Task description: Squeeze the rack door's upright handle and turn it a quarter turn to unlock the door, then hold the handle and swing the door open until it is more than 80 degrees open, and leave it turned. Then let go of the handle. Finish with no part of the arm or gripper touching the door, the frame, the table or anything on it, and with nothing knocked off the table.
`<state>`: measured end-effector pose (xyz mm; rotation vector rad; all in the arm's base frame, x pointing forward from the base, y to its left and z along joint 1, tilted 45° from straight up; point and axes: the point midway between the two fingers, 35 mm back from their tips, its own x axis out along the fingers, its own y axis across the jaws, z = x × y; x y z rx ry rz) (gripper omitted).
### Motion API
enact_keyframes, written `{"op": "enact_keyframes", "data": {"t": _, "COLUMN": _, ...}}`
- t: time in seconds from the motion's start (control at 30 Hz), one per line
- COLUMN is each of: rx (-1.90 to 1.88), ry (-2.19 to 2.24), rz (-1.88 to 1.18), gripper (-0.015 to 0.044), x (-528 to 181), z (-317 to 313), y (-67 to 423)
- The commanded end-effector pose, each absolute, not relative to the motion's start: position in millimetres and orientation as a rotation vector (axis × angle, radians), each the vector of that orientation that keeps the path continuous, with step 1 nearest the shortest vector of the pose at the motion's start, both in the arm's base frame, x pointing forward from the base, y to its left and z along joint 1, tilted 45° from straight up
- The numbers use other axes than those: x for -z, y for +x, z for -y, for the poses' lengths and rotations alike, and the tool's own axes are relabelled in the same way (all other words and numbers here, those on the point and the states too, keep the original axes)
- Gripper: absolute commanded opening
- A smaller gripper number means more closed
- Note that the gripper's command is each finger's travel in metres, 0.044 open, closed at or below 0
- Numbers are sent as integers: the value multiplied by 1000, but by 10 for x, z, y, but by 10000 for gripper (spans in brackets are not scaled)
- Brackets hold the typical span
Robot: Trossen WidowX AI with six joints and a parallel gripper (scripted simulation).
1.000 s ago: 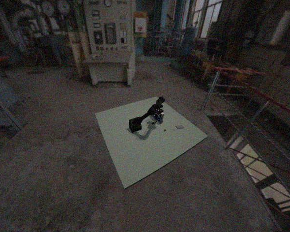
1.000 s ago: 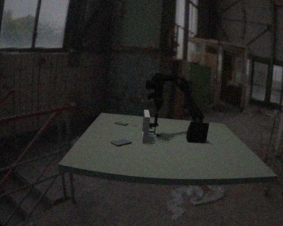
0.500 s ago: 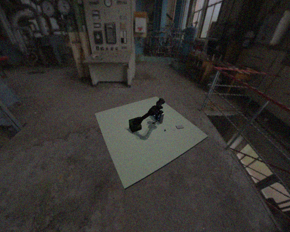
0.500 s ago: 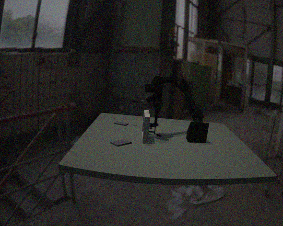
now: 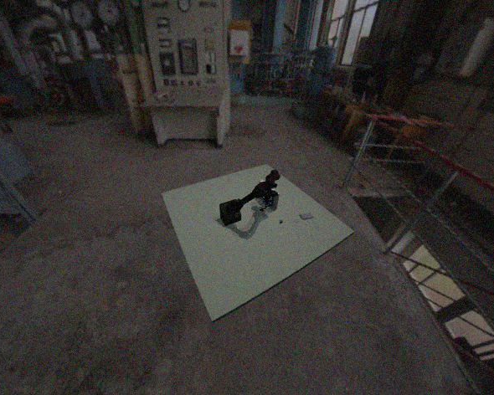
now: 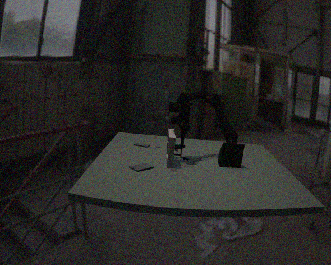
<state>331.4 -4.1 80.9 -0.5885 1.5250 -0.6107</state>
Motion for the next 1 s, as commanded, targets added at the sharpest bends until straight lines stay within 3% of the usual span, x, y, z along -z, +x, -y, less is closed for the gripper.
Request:
{"op": "enact_keyframes", "data": {"t": 0.0, "rx": 611, "ry": -595, "rz": -1521, "gripper": 292, "x": -767, "z": 95, "y": 3307}}
{"op": "enact_keyframes", "data": {"t": 0.33, "rx": 613, "ry": -596, "rz": -1521, "gripper": 292, "x": -674, "z": 193, "y": 3288}}
{"op": "enact_keyframes", "data": {"t": 0.57, "rx": 613, "ry": -596, "rz": -1521, "gripper": 108, "x": -674, "z": 193, "y": 3288}}
{"op": "enact_keyframes", "data": {"t": 0.97, "rx": 613, "ry": -596, "rz": -1521, "gripper": 28, "x": -674, "z": 193, "y": 3288}}
